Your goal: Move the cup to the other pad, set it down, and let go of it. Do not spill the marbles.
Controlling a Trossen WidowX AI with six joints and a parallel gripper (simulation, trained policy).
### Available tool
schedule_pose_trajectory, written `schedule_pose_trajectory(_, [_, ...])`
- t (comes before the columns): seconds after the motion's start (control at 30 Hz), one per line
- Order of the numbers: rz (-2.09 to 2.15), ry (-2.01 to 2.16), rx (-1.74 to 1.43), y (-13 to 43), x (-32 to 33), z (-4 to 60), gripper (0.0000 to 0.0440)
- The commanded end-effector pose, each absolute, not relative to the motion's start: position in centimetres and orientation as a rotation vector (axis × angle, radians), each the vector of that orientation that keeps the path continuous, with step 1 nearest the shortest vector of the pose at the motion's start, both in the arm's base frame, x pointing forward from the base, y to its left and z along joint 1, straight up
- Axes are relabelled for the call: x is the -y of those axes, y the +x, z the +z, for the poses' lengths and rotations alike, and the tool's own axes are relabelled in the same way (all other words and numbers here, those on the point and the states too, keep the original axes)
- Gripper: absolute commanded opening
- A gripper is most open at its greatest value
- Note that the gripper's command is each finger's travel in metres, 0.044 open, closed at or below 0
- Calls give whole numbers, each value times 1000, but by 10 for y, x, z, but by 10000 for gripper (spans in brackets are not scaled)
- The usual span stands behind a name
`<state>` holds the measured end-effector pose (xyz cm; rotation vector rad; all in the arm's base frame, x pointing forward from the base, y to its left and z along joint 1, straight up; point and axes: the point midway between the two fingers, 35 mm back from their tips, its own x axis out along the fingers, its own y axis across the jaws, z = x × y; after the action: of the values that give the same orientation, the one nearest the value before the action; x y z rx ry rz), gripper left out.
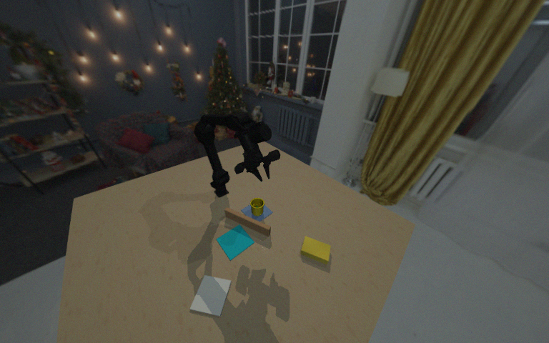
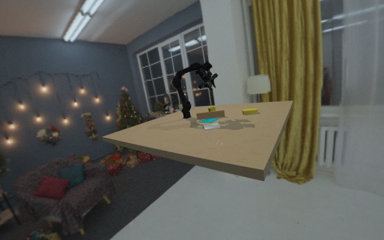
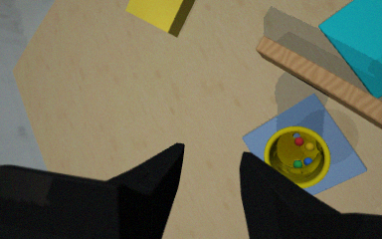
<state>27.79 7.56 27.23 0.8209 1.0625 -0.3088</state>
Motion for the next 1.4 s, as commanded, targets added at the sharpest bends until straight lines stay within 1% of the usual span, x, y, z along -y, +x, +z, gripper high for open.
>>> schedule_pose_trajectory(0.0, [-362, 824, -1108, 276, -75, 266, 145])
schedule_pose_trajectory(0.23, [-449, 812, -1188, 271, -72, 251, 156])
schedule_pose_trajectory(0.8, [-662, 757, -1362, 258, -62, 215, 158])
schedule_pose_trajectory(1.37, [-840, 729, -1437, 248, -55, 179, 167])
